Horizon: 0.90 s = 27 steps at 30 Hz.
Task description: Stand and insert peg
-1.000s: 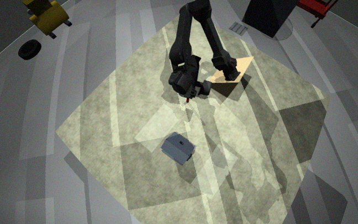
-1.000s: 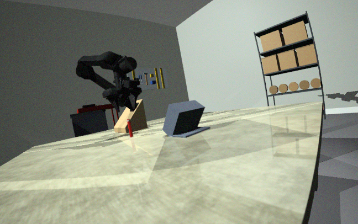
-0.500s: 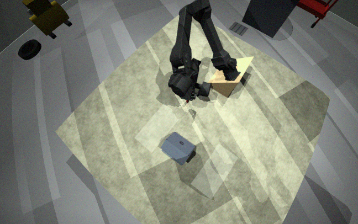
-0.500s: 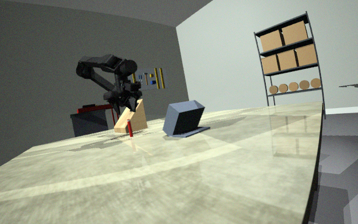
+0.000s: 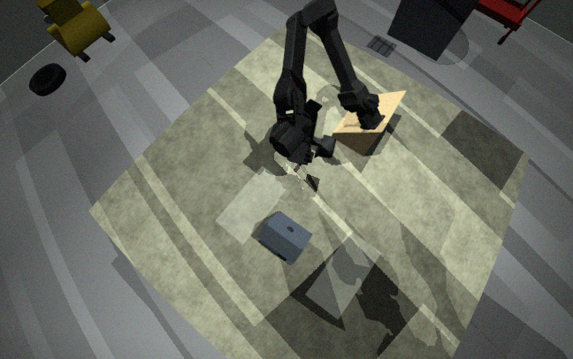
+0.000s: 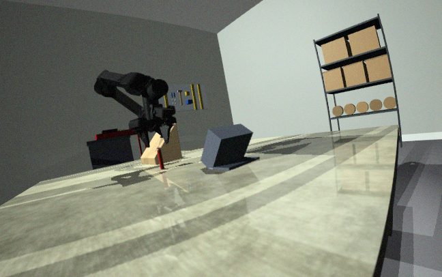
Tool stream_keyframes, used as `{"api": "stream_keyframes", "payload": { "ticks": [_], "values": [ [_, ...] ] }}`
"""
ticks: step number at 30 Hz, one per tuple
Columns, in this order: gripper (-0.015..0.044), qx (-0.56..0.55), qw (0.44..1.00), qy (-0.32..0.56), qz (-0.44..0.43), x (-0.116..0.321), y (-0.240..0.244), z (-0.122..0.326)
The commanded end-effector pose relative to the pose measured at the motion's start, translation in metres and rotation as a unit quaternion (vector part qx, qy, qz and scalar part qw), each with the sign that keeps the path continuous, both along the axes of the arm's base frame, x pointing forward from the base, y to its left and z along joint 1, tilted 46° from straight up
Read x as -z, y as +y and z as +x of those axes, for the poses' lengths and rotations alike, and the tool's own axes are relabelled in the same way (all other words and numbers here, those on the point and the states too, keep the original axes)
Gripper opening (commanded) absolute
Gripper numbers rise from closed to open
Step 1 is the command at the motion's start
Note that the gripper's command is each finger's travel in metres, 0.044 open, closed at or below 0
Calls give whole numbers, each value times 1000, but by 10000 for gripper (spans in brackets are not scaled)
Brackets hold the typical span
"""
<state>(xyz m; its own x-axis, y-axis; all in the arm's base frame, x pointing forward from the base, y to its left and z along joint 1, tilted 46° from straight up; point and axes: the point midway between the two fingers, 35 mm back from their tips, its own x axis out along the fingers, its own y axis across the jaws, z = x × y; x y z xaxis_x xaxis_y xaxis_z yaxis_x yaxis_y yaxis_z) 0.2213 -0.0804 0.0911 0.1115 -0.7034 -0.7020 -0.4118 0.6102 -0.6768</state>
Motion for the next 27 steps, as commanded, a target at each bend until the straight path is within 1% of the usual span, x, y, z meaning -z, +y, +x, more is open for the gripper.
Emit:
{"api": "stream_keyframes", "payload": {
  "ticks": [1,27],
  "values": [
    [440,-1,1000,7,-1,7,-5,0],
    [440,-1,1000,6,-4,34,-35,2]
  ]
}}
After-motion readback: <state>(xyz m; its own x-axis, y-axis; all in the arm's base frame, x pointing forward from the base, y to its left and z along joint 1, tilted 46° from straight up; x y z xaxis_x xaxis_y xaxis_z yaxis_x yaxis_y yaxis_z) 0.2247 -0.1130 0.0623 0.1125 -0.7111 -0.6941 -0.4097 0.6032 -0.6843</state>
